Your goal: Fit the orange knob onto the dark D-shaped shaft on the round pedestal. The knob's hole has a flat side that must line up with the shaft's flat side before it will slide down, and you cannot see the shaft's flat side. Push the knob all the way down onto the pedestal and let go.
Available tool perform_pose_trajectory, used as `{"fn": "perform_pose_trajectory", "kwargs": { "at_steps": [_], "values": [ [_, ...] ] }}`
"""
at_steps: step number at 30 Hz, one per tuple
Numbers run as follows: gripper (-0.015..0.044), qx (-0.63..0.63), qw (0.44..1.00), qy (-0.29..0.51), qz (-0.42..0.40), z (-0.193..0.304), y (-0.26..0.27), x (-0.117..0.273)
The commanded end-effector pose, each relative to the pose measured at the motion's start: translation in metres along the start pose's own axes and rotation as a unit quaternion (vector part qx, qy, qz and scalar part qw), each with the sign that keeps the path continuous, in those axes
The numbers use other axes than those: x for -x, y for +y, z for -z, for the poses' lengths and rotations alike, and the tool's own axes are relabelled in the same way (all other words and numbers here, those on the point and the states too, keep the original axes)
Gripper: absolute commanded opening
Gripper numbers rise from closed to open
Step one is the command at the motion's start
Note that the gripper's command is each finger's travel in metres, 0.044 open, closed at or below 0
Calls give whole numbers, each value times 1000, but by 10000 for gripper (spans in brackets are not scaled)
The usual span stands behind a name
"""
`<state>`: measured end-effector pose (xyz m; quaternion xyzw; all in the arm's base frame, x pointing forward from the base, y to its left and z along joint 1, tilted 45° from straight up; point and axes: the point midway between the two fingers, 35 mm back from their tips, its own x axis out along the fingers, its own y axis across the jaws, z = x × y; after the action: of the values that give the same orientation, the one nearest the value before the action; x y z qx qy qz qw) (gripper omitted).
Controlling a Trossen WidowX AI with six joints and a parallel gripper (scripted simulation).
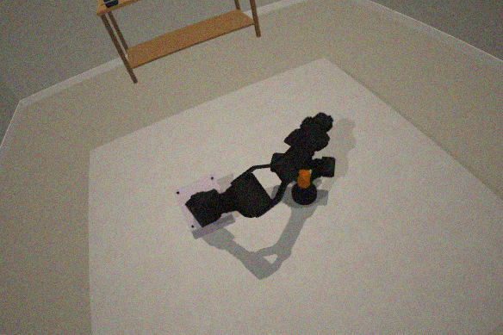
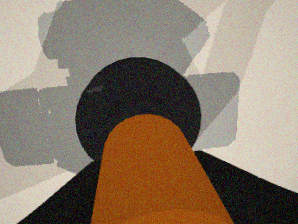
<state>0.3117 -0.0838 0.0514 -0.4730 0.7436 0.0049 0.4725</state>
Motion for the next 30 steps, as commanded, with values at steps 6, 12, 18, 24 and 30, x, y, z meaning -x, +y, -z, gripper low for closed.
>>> {"fn": "perform_pose_trajectory", "kwargs": {
  "at_steps": [6, 12, 18, 24, 30],
  "values": [
    [0, 7, 1000, 0, 2, 2, 1, -1],
    [0, 7, 1000, 0, 2, 2, 0, -3],
    [0, 7, 1000, 0, 2, 2, 0, -3],
    [0, 7, 1000, 0, 2, 1, 0, 1],
    [0, 69, 998, 0, 2, 0, -1, 2]
  ]
}}
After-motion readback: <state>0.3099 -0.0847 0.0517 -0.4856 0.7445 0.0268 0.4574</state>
